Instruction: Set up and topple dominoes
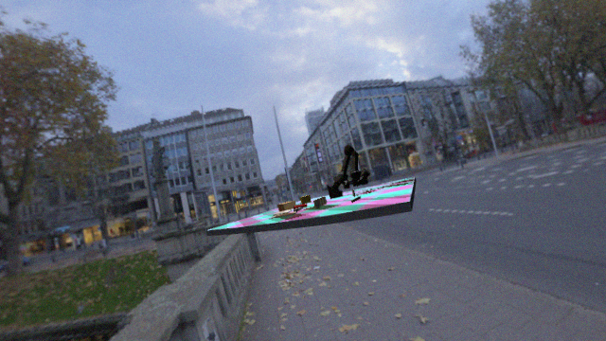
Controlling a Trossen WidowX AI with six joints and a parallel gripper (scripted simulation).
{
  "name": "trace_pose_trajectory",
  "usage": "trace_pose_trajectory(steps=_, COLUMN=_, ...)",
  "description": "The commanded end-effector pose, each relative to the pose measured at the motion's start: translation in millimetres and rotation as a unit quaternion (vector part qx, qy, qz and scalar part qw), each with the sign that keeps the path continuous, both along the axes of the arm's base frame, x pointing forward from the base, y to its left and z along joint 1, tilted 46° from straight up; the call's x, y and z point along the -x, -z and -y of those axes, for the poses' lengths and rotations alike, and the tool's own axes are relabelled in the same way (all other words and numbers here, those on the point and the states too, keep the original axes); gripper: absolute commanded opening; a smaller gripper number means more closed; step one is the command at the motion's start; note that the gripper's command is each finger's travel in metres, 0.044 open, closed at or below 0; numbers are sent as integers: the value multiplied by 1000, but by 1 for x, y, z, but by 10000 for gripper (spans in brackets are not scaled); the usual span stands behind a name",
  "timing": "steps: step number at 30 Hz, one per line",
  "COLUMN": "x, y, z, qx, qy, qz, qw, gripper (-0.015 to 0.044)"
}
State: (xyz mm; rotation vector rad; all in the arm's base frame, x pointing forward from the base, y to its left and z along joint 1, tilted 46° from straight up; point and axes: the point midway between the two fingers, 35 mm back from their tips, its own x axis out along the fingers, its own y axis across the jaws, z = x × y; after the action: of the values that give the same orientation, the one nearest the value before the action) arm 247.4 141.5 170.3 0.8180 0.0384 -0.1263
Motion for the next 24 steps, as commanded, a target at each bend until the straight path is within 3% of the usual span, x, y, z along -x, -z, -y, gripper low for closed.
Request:
trace_pose_trajectory(steps=1, x=1, y=-1, z=6, qx=12, qy=-4, qz=-5, qw=1000, gripper=440)
trace_pose_trajectory(steps=4, x=-8, y=-3, z=3, qx=58, qy=-17, qz=-20, qw=998, gripper=440)
trace_pose_trajectory(steps=10, x=-45, y=-10, z=-1, qx=251, qy=-88, qz=-89, qw=960, gripper=440)
trace_pose_trajectory(steps=18, x=-86, y=-19, z=20, qx=482, qy=-238, qz=-177, qw=825, gripper=440)
trace_pose_trajectory(steps=24, x=-98, y=-19, z=43, qx=550, qy=-324, qz=-203, qw=742, gripper=440)
